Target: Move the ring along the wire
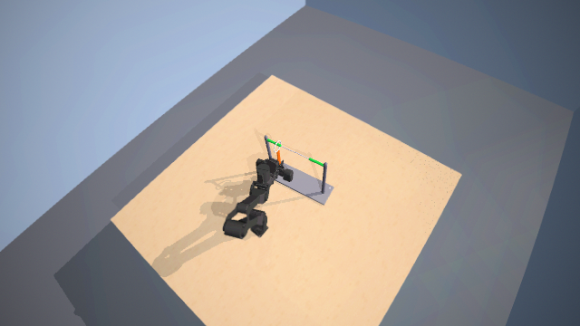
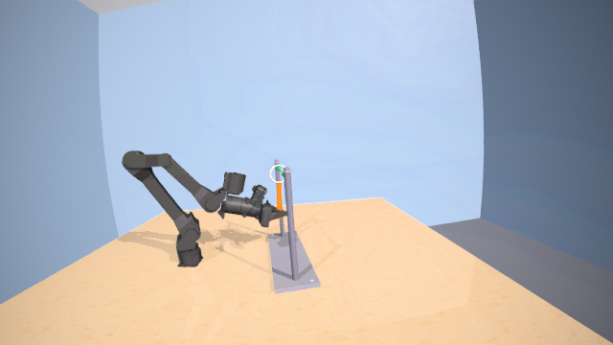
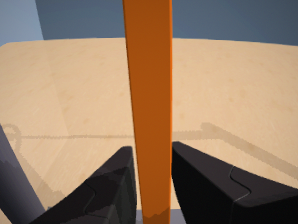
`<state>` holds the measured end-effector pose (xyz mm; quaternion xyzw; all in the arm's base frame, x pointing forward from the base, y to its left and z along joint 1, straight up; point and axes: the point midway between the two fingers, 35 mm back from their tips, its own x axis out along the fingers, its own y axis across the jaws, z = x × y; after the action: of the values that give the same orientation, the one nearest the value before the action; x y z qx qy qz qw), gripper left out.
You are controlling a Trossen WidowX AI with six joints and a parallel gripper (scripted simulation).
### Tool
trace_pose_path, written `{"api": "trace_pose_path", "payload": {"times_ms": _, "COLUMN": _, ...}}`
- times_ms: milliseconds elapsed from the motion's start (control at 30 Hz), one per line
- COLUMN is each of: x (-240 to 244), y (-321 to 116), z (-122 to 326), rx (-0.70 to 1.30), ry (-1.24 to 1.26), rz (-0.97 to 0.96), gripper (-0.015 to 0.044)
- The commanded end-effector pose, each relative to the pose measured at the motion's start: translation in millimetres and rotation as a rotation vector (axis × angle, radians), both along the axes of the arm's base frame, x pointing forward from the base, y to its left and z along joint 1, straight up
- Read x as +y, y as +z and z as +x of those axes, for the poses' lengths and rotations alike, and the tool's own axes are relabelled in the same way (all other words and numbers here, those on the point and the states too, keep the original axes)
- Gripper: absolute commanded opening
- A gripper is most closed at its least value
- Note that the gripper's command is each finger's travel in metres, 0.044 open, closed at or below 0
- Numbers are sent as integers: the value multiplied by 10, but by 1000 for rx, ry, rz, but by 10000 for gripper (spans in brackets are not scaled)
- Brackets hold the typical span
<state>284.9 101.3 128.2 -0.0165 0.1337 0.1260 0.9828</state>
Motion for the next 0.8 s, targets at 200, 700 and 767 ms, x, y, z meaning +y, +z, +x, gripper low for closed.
{"api": "trace_pose_path", "payload": {"times_ms": 200, "x": -19, "y": 46, "z": -91, "rx": 1, "ry": -1, "rz": 0, "gripper": 160}}
{"api": "trace_pose_path", "payload": {"times_ms": 700, "x": -76, "y": 117, "z": -315, "rx": 2, "ry": -3, "rz": 1, "gripper": 160}}
{"api": "trace_pose_path", "payload": {"times_ms": 767, "x": -85, "y": 123, "z": -345, "rx": 3, "ry": -3, "rz": 1, "gripper": 160}}
